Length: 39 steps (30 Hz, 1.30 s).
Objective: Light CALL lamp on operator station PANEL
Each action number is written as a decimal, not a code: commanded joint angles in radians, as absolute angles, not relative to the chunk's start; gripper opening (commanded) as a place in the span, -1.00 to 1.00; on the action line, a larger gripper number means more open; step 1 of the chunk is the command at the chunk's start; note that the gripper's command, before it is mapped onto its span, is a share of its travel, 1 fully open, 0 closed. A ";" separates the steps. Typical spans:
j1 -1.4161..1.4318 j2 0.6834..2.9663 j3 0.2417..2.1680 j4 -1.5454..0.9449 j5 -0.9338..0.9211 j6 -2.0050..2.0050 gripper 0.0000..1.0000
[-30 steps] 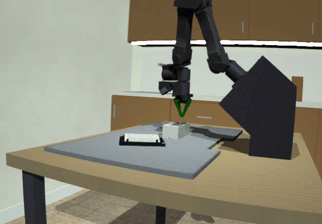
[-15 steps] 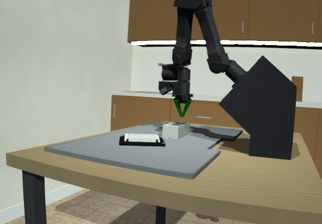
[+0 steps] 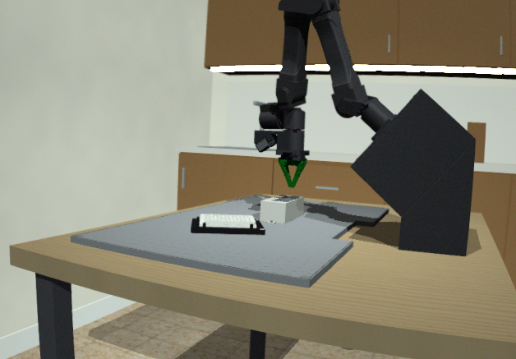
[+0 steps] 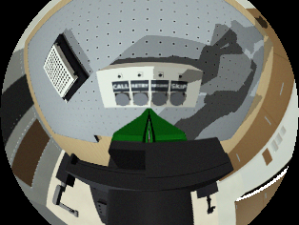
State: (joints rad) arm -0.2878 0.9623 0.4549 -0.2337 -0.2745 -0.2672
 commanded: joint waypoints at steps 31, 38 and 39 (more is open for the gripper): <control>-0.042 0.653 0.493 -0.533 -0.087 -0.101 -1.00; -0.042 0.653 0.493 -0.533 -0.087 -0.101 -1.00; -0.042 0.653 0.493 -0.533 -0.087 -0.101 -1.00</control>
State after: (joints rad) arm -0.0422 0.6552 0.4877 -0.5255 -0.0914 -0.1066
